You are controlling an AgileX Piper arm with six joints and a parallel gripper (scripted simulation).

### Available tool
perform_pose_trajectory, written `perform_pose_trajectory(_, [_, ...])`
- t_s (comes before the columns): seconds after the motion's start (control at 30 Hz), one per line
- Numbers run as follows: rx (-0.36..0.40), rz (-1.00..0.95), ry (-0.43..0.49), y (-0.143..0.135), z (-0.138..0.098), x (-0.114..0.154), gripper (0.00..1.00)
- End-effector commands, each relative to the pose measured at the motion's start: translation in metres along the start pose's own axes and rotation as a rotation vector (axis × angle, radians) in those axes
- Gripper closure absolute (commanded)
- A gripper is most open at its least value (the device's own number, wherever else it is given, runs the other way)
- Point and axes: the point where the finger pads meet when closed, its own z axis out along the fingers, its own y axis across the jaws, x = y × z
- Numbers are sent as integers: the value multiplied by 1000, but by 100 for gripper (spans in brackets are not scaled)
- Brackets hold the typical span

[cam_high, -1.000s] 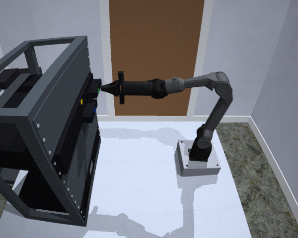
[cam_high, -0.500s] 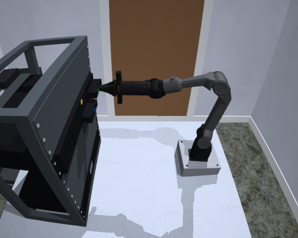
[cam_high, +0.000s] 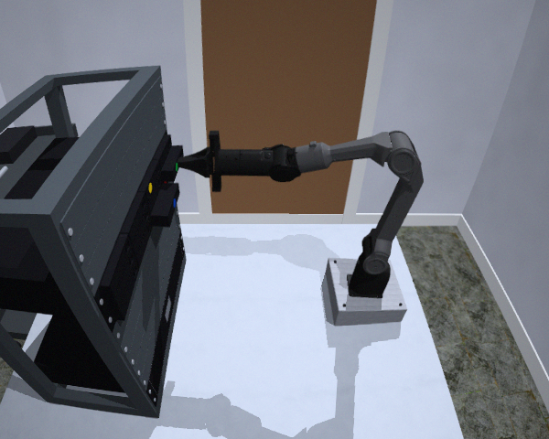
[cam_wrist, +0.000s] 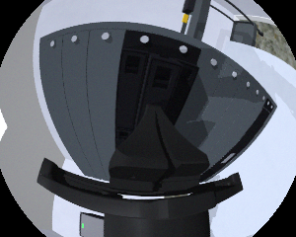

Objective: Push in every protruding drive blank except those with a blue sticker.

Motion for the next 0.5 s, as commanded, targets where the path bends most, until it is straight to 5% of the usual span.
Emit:
perform_pose_trajectory(0.0, [0, 0, 1, 0, 2, 0, 100])
perform_pose_trajectory(0.47, [0, 0, 1, -1, 12, 0, 100])
